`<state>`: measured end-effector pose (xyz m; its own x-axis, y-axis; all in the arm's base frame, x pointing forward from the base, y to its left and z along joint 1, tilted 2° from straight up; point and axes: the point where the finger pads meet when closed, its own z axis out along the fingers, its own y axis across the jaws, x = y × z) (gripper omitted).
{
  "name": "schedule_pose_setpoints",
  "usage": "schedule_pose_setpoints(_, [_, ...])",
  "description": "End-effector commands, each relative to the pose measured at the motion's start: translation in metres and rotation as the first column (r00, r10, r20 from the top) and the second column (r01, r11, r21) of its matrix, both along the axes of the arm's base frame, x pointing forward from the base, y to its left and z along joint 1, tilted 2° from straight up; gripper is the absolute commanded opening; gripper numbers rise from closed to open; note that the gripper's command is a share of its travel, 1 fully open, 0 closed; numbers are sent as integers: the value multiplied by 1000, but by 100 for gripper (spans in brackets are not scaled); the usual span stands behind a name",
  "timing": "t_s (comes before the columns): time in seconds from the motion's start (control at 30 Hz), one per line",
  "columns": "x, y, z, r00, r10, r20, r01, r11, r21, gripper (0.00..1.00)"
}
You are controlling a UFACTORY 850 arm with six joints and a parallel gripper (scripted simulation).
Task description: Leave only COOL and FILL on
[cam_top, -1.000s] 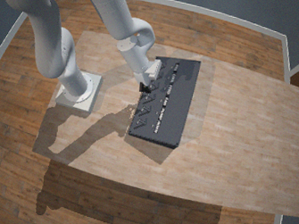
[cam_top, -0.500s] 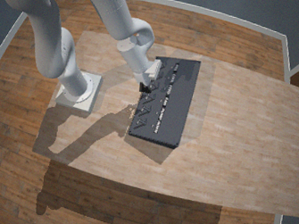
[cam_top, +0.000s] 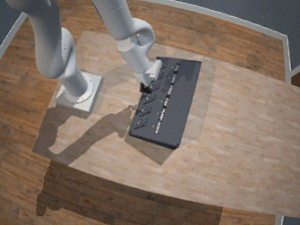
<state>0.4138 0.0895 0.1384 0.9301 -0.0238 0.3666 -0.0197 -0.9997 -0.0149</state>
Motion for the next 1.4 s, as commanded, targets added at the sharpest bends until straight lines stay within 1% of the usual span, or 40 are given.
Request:
schedule_pose_setpoints(0.0, [1, 0, 1, 1000, 0, 2, 0, 1000, 0, 100])
schedule_pose_setpoints(0.37, [1, -1, 1, 1000, 0, 2, 0, 1000, 0, 100])
schedule_pose_setpoints(0.63, [0, -15, 0, 1000, 0, 2, 0, 1000, 0, 100])
schedule_pose_setpoints(0.7, [0, -15, 0, 1000, 0, 2, 0, 1000, 0, 100])
schedule_pose_setpoints(1.13, [0, -60, 0, 1000, 0, 2, 0, 1000, 0, 100])
schedule_pose_setpoints(1.37, [-1, -69, 0, 1000, 0, 2, 0, 1000, 0, 100])
